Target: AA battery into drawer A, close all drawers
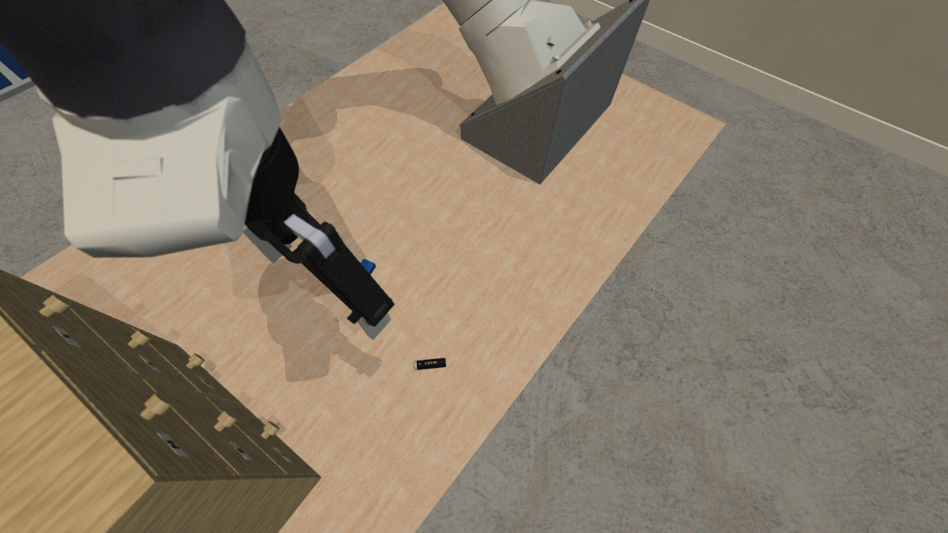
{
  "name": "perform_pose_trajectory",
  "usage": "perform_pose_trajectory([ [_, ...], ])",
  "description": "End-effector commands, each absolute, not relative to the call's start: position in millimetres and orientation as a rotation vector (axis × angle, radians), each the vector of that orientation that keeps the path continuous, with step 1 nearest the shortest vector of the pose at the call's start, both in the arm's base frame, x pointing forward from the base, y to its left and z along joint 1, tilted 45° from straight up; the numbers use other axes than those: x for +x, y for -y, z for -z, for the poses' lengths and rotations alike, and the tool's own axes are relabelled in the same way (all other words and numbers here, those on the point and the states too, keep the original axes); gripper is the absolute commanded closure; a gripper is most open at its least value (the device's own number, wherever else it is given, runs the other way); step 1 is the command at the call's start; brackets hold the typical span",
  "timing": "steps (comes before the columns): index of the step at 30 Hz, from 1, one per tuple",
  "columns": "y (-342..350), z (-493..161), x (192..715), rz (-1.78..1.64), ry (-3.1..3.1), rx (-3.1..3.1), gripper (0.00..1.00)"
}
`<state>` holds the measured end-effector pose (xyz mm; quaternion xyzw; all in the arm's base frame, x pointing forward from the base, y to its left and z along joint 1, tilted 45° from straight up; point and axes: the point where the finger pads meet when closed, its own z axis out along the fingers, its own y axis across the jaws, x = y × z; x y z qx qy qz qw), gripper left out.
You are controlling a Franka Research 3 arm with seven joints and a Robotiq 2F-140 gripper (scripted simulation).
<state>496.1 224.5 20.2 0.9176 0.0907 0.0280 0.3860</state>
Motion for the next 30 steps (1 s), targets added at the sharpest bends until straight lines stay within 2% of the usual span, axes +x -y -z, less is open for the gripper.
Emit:
perform_pose_trajectory([
  [1, -225, -20, 496, -0.071, -0.231, 2.337, 0.00],
  [25, -222, -24, 497, -0.071, -0.231, 2.337, 0.00],
  [30, -206, -45, 500, -0.070, -0.232, 2.337, 0.00],
])
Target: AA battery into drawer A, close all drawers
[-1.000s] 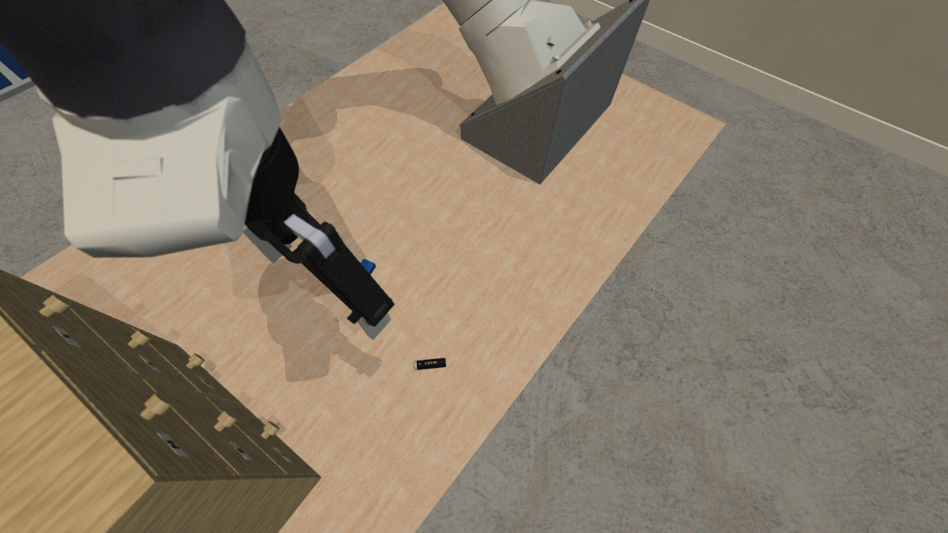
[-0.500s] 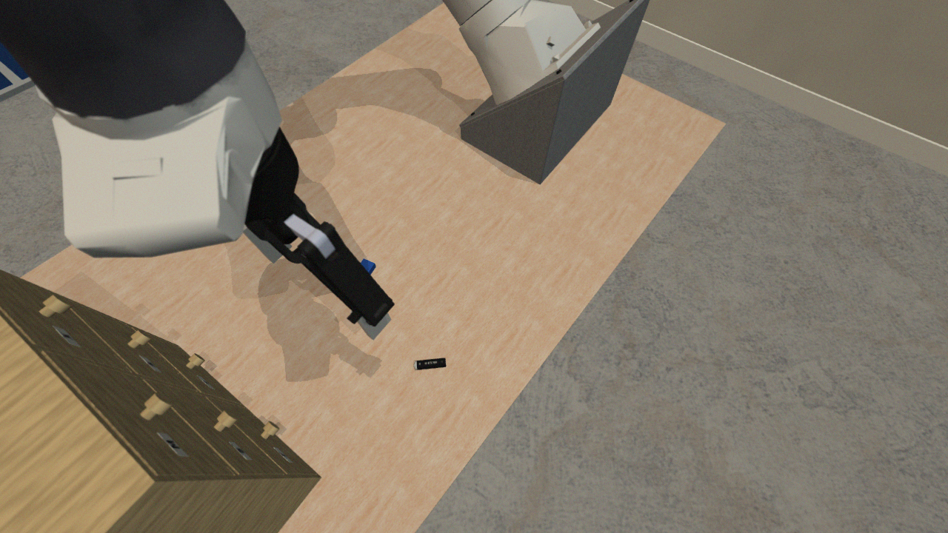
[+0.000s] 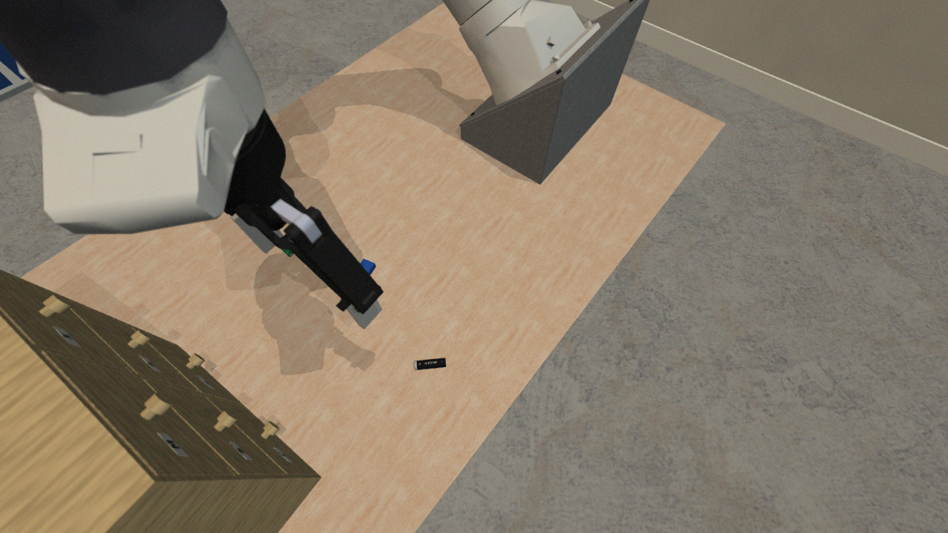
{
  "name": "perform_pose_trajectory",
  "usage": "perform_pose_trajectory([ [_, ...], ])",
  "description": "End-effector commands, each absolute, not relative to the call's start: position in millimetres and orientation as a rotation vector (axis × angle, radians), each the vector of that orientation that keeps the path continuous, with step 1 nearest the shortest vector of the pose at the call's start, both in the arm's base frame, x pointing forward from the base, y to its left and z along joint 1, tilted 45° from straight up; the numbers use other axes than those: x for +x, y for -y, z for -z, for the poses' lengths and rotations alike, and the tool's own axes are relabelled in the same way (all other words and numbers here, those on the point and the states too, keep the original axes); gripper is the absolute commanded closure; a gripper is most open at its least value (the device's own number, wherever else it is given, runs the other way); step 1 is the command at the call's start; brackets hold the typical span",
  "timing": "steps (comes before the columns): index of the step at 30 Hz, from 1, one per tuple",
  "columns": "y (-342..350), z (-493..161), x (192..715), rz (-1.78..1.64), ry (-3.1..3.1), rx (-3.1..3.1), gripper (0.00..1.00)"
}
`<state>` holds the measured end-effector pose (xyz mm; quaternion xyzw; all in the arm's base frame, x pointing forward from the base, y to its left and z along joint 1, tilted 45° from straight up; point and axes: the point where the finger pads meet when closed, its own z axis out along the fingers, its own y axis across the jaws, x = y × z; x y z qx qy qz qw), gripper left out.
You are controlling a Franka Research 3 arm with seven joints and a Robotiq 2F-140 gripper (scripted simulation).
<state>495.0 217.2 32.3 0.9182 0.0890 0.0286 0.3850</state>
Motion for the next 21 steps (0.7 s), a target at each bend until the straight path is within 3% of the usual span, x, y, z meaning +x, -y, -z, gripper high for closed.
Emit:
perform_pose_trajectory([
  [1, -202, -52, 501, -0.070, -0.232, 2.337, 0.00],
  [10, -151, -120, 513, -0.066, -0.235, 2.337, 0.00],
  [21, -129, -150, 518, -0.065, -0.237, 2.337, 0.00],
])
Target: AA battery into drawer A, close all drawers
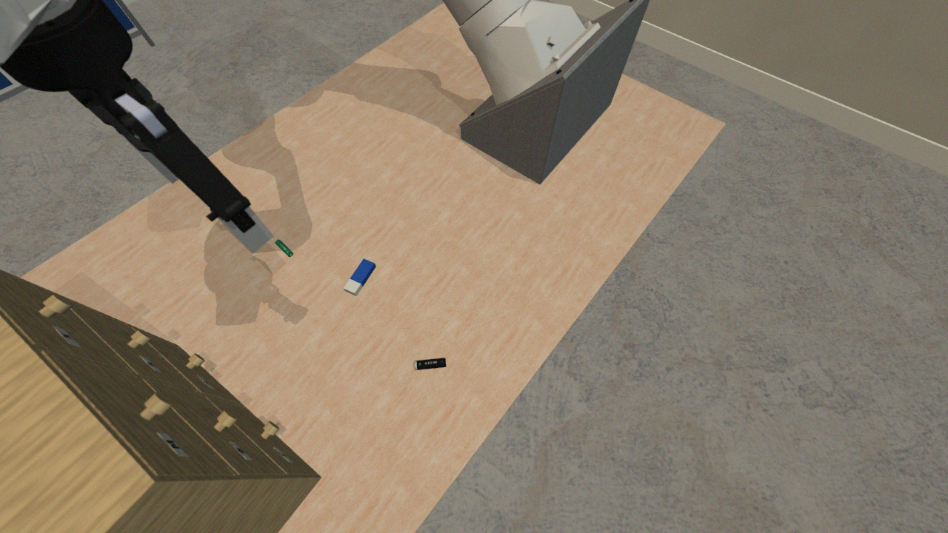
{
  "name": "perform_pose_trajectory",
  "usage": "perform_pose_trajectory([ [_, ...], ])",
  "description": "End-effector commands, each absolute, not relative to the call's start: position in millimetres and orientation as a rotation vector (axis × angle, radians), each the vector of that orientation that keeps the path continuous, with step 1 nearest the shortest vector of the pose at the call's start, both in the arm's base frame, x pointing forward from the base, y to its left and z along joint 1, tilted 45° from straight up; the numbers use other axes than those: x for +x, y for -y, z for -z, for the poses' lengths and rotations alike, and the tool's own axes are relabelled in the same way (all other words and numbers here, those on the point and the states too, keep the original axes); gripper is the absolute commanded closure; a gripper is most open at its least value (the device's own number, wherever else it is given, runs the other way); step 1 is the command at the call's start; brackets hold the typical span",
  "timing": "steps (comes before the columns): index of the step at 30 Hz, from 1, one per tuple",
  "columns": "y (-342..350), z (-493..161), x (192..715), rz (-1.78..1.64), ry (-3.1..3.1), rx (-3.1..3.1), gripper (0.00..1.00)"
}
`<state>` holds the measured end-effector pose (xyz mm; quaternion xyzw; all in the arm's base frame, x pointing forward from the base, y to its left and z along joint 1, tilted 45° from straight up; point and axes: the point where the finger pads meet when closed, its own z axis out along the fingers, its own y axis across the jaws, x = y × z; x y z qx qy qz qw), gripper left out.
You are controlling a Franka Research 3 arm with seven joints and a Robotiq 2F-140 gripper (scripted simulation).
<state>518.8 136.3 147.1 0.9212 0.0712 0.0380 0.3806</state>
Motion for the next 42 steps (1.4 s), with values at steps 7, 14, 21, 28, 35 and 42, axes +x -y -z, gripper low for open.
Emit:
perform_pose_trajectory([
  [7, -129, -150, 518, -0.069, -0.238, 2.337, 0.00],
  [14, -128, -148, 521, -0.101, -0.251, 2.337, 0.00],
  [21, -124, -143, 529, -0.202, -0.294, 2.335, 0.00],
  [28, -120, -137, 538, -0.328, -0.347, 2.328, 0.00],
  [35, -111, -124, 558, -0.586, -0.453, 2.297, 0.00],
  [42, -105, -115, 572, -0.757, -0.523, 2.263, 0.00],
])
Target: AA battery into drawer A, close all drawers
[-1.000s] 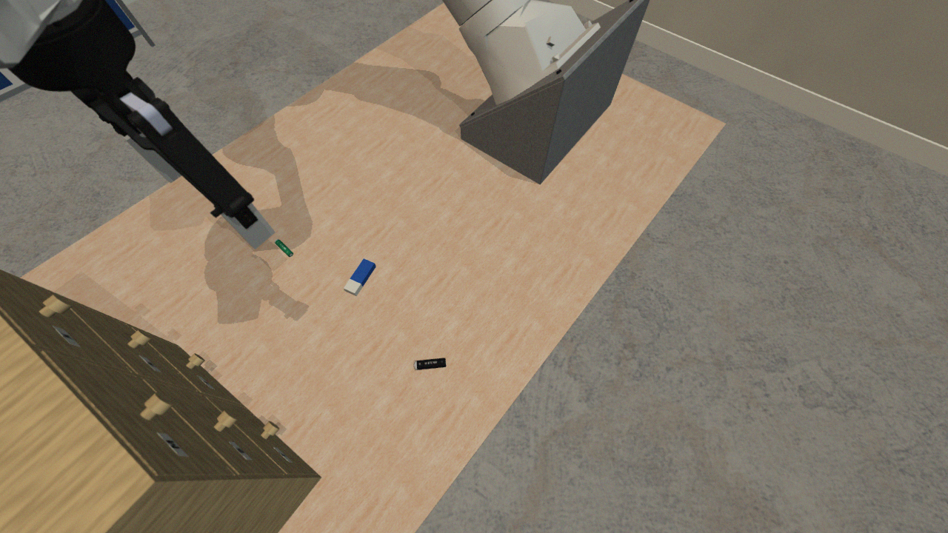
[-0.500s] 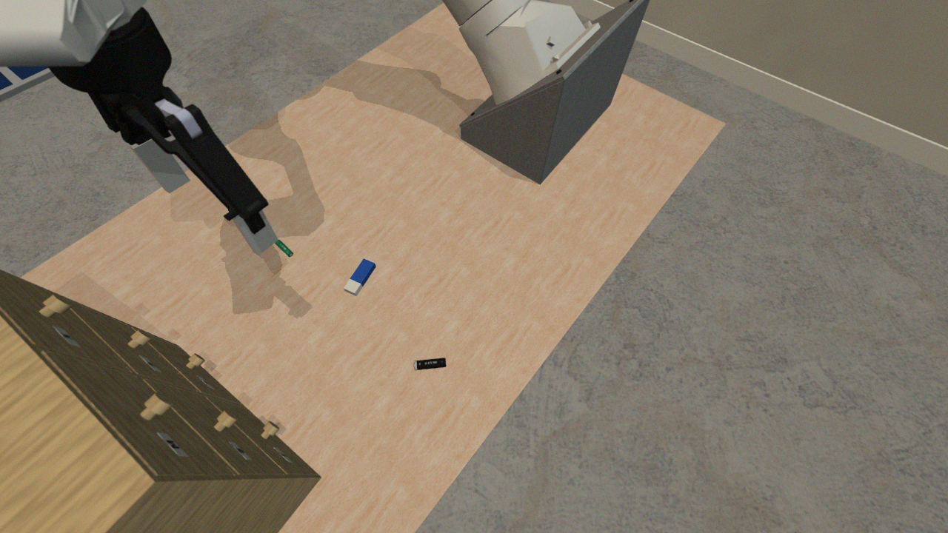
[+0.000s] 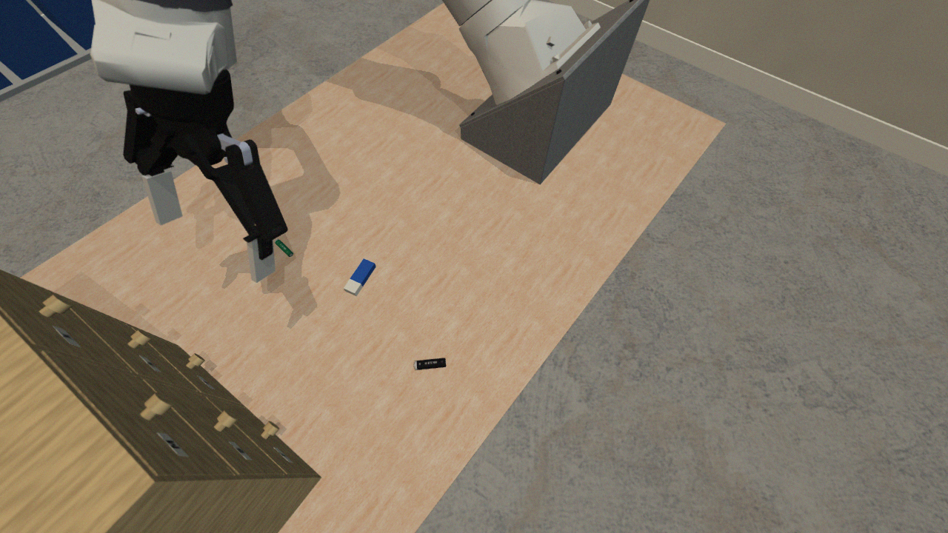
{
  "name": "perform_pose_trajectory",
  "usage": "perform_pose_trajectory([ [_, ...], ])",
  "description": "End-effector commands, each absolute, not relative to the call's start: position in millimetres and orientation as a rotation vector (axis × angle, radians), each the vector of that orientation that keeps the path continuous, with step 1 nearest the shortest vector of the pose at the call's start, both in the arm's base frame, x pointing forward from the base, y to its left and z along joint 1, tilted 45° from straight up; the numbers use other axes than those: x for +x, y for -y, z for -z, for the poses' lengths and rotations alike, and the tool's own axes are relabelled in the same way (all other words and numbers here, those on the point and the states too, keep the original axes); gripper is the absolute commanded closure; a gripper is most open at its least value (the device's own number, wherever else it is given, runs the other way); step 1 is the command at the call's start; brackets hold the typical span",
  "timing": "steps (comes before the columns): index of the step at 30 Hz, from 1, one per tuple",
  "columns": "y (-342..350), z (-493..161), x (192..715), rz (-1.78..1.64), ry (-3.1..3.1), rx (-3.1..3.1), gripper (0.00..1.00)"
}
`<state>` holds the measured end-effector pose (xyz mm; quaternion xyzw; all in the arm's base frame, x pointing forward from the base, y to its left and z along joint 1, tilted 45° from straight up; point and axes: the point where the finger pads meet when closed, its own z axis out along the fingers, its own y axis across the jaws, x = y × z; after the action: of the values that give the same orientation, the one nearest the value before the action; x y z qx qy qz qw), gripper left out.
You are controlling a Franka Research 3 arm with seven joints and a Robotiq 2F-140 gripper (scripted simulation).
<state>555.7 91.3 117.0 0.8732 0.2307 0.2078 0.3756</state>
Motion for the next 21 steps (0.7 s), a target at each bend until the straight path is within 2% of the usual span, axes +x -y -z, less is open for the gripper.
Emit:
perform_pose_trajectory([
  [1, -104, -113, 574, -0.789, -0.535, 2.255, 0.00],
  [21, -85, -88, 614, -1.283, -0.730, 2.088, 0.00],
])
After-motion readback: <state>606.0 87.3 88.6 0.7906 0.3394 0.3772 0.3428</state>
